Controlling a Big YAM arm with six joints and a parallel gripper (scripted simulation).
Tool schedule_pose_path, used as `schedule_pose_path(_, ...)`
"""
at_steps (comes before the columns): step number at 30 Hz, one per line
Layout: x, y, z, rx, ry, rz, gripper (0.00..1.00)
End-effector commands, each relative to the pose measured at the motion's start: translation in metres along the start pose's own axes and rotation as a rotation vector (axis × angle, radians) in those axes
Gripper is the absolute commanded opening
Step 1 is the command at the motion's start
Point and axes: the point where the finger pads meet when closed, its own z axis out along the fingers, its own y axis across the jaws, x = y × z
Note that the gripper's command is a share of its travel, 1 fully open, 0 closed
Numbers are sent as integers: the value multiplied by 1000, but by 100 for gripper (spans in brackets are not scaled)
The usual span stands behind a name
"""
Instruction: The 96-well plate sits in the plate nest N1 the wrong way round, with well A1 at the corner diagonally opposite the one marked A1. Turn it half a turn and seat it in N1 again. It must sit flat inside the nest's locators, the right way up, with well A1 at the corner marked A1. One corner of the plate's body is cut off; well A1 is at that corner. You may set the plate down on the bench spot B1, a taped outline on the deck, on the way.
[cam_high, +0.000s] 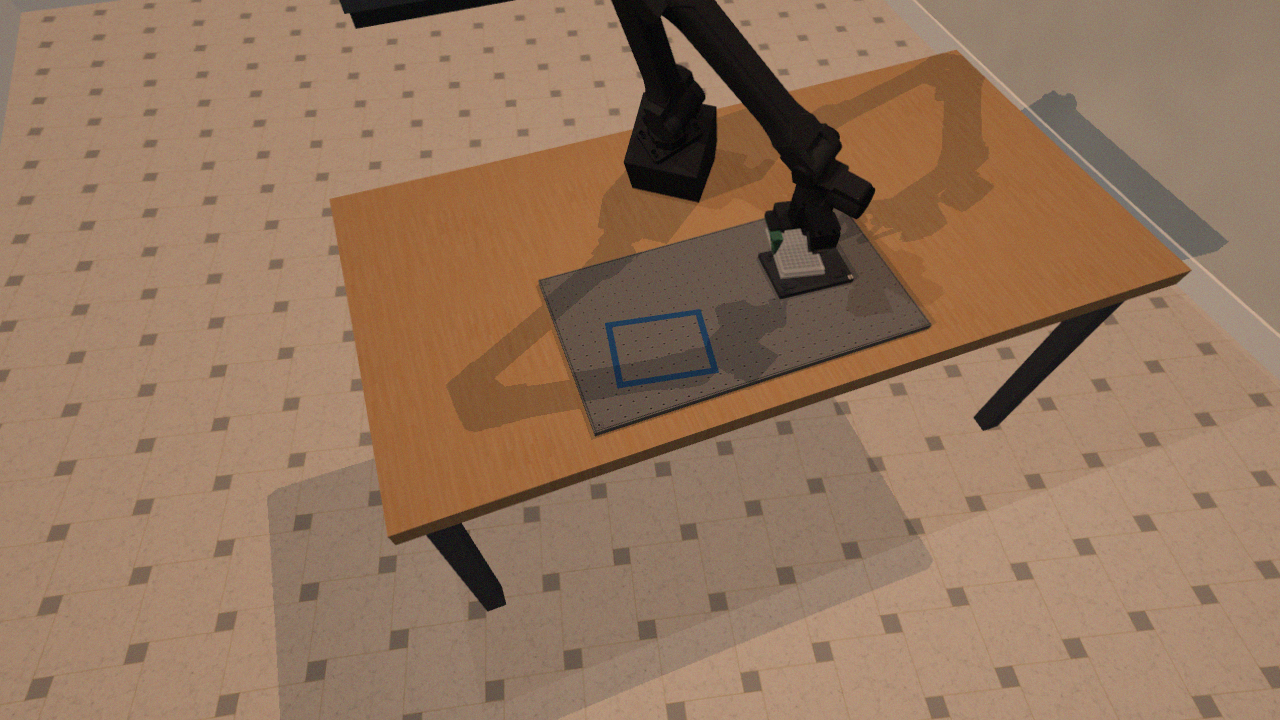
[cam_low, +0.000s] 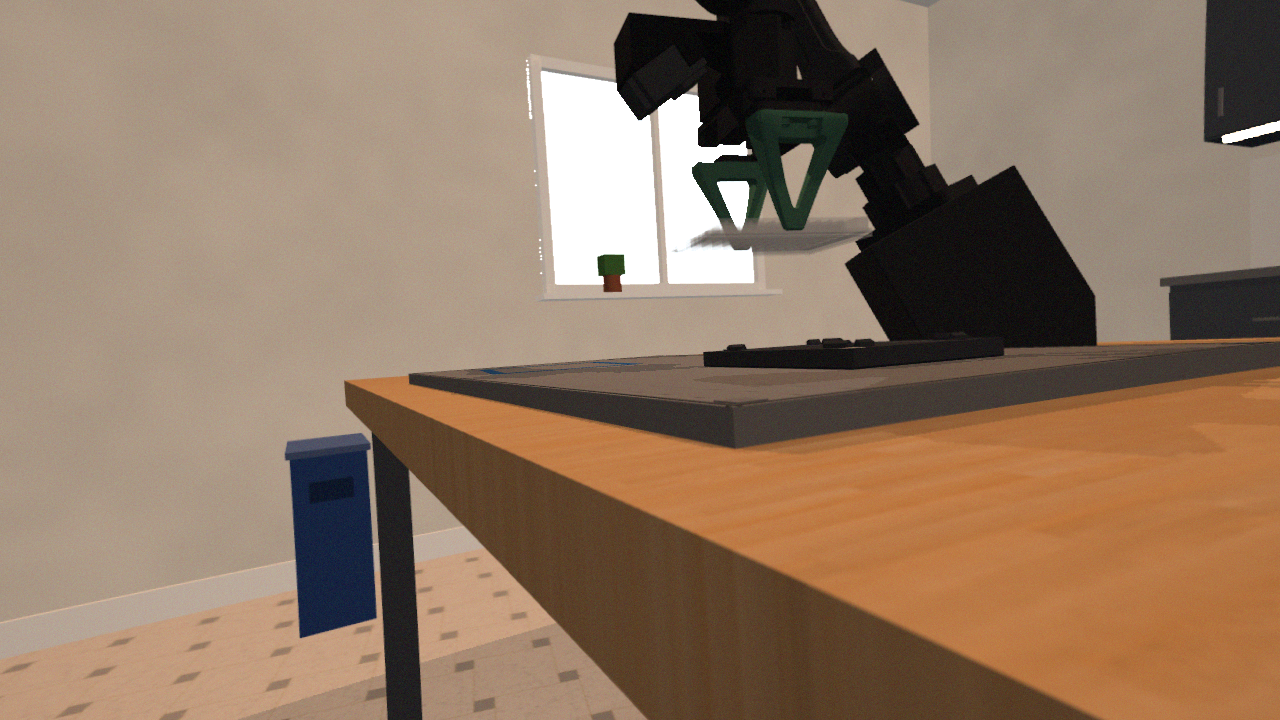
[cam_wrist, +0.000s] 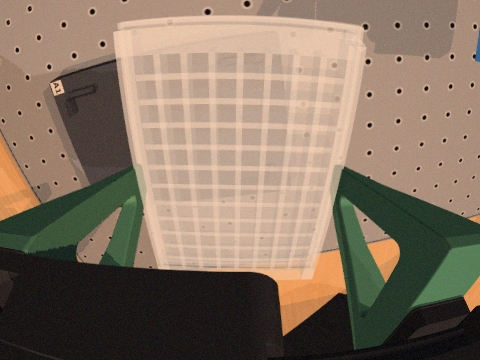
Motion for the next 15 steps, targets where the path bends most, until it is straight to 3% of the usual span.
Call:
schedule_pose_path(1,-9,16,-7,-13,-18,27,0)
schedule_pose_path(15,11,62,-10,-18,-18,28,0)
